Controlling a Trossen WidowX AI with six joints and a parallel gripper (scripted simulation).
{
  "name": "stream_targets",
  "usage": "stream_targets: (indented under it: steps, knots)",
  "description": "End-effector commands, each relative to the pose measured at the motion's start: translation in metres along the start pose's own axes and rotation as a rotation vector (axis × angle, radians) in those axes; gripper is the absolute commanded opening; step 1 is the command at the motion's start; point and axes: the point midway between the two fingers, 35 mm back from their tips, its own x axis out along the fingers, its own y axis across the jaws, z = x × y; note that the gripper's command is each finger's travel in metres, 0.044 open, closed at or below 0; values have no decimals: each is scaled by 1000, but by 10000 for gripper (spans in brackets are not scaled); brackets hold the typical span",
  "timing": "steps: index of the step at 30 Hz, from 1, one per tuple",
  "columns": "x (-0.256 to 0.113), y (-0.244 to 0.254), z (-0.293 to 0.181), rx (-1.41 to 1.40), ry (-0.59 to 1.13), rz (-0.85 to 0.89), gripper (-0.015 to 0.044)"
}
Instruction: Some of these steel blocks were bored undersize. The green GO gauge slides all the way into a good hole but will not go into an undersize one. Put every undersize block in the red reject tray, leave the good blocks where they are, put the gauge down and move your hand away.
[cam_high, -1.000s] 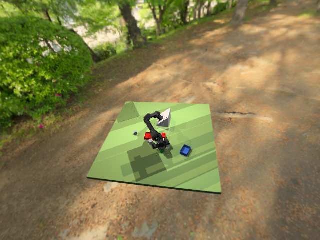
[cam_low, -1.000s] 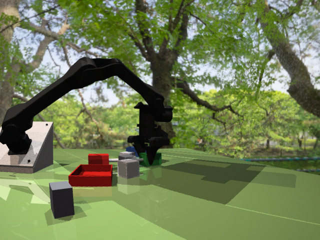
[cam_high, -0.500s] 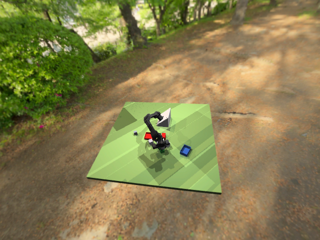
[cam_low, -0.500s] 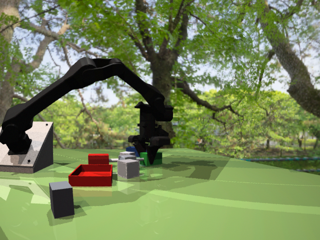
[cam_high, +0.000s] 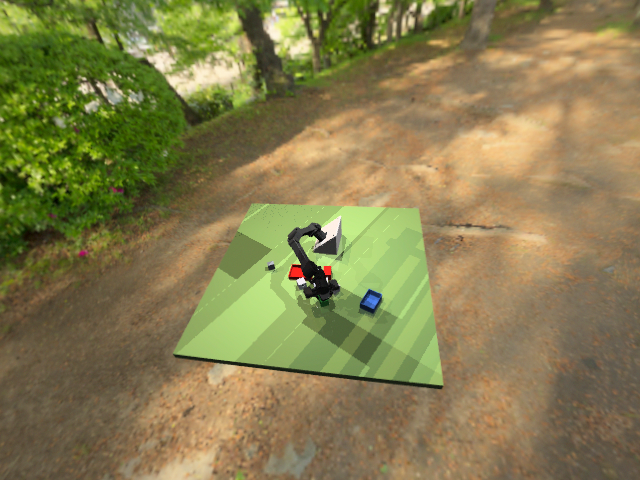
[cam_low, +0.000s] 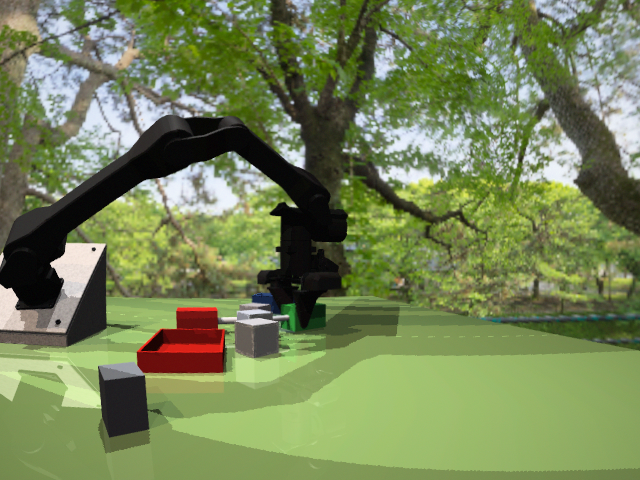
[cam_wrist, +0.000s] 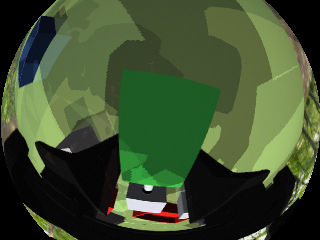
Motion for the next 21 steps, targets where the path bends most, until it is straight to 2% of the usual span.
stream_targets:
  steps: [1,21]
  knots:
    - [-1,0,0,-1,-3,-6,0]
    - [-1,-1,-7,-1,-3,-6,0]
